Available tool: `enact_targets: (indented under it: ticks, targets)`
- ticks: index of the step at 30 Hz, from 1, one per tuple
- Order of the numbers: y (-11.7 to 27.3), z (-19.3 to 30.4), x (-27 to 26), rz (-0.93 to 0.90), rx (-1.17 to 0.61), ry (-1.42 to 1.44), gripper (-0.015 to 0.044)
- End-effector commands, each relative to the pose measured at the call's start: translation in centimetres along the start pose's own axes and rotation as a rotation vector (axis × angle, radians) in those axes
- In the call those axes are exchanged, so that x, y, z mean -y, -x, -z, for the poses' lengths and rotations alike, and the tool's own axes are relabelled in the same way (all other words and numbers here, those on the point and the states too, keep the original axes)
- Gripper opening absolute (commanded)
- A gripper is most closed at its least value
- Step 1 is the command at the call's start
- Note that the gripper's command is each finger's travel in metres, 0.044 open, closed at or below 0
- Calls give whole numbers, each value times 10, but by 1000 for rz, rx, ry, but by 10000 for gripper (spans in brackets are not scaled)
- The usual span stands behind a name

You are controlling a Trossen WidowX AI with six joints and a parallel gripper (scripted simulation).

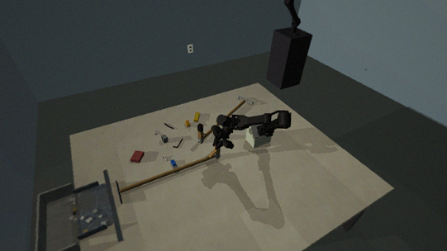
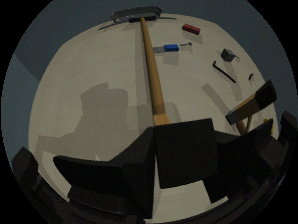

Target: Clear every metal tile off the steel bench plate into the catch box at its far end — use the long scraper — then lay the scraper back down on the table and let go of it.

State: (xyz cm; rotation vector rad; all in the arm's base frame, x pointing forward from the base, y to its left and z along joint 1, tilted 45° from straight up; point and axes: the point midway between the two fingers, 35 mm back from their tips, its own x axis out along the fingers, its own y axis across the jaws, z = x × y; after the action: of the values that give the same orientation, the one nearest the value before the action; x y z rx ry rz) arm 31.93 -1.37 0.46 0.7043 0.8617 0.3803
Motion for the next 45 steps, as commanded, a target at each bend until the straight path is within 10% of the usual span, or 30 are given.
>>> enact_targets:
  ticks: [1, 45]
  targets:
    - [2, -2, -6, 2, 8, 7, 0]
    - [6, 5, -56, -11, 9, 11, 0]
